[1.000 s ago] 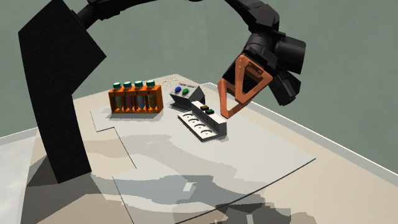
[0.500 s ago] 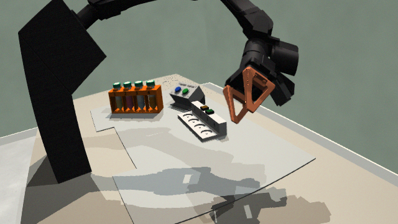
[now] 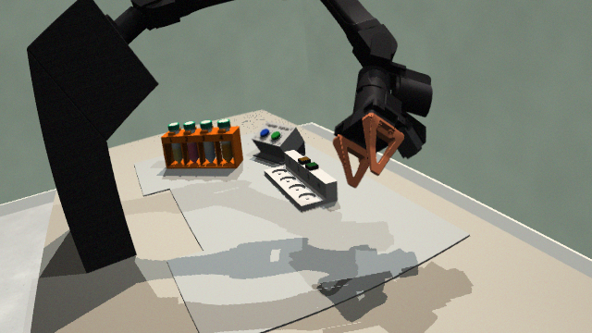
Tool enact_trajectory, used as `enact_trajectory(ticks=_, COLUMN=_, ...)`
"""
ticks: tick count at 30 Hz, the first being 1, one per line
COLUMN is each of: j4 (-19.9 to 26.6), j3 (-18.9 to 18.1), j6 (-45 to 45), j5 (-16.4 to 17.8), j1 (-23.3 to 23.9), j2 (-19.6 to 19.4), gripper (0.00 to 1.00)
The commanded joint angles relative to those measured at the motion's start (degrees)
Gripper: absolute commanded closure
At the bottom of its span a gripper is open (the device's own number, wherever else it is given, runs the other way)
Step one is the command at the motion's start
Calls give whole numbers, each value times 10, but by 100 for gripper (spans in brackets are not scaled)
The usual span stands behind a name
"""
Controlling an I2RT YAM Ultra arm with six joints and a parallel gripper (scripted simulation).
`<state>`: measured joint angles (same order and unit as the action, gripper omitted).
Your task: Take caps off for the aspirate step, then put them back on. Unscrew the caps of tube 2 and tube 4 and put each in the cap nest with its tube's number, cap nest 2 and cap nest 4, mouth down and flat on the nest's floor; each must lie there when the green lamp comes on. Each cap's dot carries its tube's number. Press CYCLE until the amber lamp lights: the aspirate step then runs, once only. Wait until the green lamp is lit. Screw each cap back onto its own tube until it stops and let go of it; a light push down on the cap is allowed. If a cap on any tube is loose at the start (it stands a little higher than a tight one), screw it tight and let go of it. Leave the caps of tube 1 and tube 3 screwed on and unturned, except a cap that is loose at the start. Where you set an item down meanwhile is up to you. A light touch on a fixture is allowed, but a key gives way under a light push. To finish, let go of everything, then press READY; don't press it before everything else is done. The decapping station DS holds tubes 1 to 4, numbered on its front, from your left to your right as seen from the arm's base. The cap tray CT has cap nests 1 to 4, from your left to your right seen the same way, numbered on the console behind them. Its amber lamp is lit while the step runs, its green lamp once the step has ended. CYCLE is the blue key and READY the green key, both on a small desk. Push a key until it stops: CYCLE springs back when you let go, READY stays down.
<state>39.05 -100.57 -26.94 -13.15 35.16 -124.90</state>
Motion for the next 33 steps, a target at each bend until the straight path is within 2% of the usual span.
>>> enact_trajectory(ticks=1, j4=4, j3=-4, j6=17, j5=-13, j1=-6, j2=7, gripper=51)
enact_trajectory(ticks=2, j4=8, j3=-5, j6=22, j5=-15, j1=-13, j2=8, gripper=51)
enact_trajectory(ticks=5, j4=-43, j3=48, j6=-6, j5=3, j1=-23, j2=40, gripper=51)
enact_trajectory(ticks=10, j4=-25, j3=44, j6=22, j5=-12, j1=-54, j2=47, gripper=51)
enact_trajectory(ticks=13, j4=-75, j3=96, j6=-6, j5=8, j1=-64, j2=78, gripper=51)
enact_trajectory(ticks=15, j4=-75, j3=96, j6=-6, j5=8, j1=-64, j2=78, gripper=51)
enact_trajectory(ticks=21, j4=-55, j3=93, j6=29, j5=-13, j1=-103, j2=87, gripper=51)
enact_trajectory(ticks=24, j4=-104, j3=142, j6=1, j5=8, j1=-113, j2=118, gripper=51)
enact_trajectory(ticks=29, j4=-88, j3=142, j6=30, j5=-10, j1=-147, j2=127, gripper=51)
enact_trajectory(ticks=30, j4=-107, j3=161, j6=19, j5=-1, j1=-149, j2=138, gripper=51)
enact_trajectory(ticks=32, j4=-107, j3=161, j6=19, j5=-1, j1=-149, j2=138, gripper=51)
enact_trajectory(ticks=33, j4=-126, j3=180, j6=7, j5=8, j1=-151, j2=149, gripper=51)
